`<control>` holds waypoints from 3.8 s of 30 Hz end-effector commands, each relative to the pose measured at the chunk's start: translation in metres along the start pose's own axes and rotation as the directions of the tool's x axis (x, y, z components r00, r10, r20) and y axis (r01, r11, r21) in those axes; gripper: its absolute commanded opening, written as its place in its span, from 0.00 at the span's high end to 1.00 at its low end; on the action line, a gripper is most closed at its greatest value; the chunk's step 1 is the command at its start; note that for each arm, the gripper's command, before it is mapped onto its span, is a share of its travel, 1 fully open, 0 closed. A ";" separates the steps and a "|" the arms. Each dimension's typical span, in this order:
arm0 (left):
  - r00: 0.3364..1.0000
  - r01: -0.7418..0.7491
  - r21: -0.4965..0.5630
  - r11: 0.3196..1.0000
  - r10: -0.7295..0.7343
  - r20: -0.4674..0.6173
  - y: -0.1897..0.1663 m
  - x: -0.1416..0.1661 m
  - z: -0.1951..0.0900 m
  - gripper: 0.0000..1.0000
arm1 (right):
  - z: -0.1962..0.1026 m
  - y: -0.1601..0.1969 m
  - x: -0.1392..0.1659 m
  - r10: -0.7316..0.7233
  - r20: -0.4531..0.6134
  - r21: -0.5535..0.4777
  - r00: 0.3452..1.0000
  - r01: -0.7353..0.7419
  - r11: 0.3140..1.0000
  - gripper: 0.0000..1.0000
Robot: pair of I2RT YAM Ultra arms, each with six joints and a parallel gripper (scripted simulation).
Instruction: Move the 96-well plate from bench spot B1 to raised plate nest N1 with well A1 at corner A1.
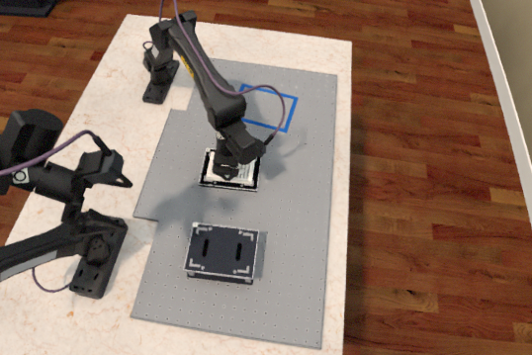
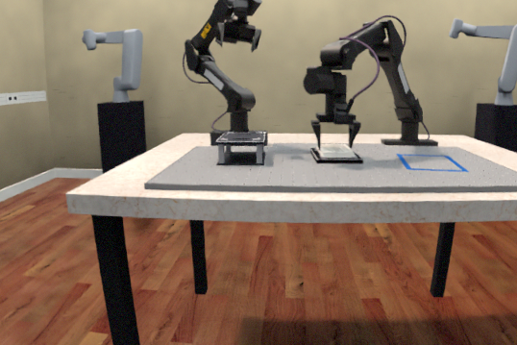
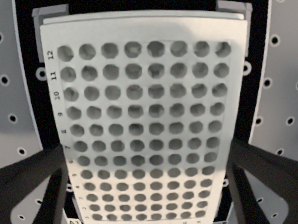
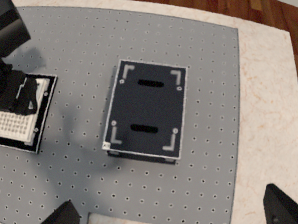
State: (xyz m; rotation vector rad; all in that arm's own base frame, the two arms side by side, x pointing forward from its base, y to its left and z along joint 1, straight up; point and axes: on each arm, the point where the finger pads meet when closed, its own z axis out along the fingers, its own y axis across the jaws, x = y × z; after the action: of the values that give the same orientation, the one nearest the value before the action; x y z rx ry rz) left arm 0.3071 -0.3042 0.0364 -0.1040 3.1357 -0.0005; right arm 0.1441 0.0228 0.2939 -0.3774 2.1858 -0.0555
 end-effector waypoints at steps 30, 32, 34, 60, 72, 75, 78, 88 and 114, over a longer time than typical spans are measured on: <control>0.999 -0.003 0.026 1.000 0.002 0.040 -0.002 -0.006 -0.033 0.00 | -0.009 -0.020 -0.004 0.091 0.031 0.076 0.995 -0.093 0.993 0.00; 0.999 -0.001 0.027 1.000 -0.001 0.041 -0.003 -0.006 -0.038 0.00 | -0.009 -0.021 -0.004 0.094 0.030 0.080 0.995 -0.096 0.992 0.00; 0.999 -0.001 0.028 1.000 0.000 0.042 -0.004 -0.005 -0.045 0.00 | -0.009 -0.022 -0.004 0.097 0.029 0.084 0.995 -0.099 0.991 0.00; 0.973 -0.025 0.027 0.999 0.019 0.229 0.020 -0.029 -0.107 0.00 | -0.008 -0.026 -0.004 0.127 0.021 0.121 0.992 -0.129 0.984 0.00; 0.773 -0.054 0.011 0.998 0.035 0.634 0.105 -0.055 -0.197 0.00 | 0.028 0.045 -0.030 -0.002 -0.013 -0.056 1.000 0.002 0.998 0.00; 0.739 -0.063 0.009 0.998 0.041 0.673 0.111 -0.060 -0.208 0.00 | 0.036 0.059 -0.036 -0.025 -0.012 -0.089 1.000 0.023 0.996 0.00; 0.630 -0.079 0.008 0.997 0.044 0.776 0.139 -0.066 -0.240 0.00 | 0.068 0.104 -0.044 -0.124 -0.037 -0.177 0.992 0.116 0.977 0.00; 0.295 -0.138 0.009 0.990 0.032 0.955 0.205 -0.079 -0.319 0.00 | 0.157 0.204 -0.029 -0.366 -0.045 -0.404 0.930 0.318 0.858 0.00; 0.010 -0.060 0.000 0.998 0.001 1.000 0.302 -0.098 -0.367 0.00 | 0.221 0.245 0.026 -0.508 -0.096 -0.524 0.856 0.390 0.757 0.00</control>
State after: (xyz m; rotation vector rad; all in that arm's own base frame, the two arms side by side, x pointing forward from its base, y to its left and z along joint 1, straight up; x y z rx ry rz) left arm 0.3803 0.0029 0.4083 -0.0135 1.5727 0.0155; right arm 0.2355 0.2646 0.0864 -1.2808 2.3106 0.1806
